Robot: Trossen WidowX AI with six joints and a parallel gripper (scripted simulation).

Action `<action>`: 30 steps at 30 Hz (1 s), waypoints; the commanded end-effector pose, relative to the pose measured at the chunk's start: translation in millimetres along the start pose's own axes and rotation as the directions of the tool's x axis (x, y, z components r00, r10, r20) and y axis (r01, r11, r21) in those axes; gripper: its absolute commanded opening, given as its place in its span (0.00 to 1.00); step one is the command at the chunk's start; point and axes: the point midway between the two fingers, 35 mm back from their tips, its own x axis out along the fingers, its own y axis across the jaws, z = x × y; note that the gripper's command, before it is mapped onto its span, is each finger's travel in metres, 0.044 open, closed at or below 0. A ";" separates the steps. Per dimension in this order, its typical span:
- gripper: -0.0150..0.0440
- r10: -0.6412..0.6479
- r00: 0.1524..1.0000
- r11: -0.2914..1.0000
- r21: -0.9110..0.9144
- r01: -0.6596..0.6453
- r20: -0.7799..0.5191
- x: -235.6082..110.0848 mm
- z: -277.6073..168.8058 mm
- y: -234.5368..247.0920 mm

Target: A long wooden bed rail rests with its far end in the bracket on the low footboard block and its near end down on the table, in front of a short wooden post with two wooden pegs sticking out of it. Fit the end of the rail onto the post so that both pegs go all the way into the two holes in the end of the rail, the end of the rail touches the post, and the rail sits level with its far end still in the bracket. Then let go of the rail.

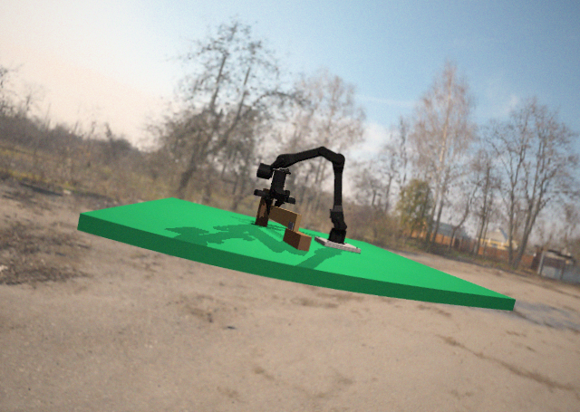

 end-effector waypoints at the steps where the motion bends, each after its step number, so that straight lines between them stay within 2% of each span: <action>1: 0.25 -0.009 1.000 1.000 0.002 0.009 -0.002 -3.0 0.7 -2.2; 30: 0.25 -0.009 1.000 1.000 0.002 0.009 -0.002 0.2 -3.3 -1.4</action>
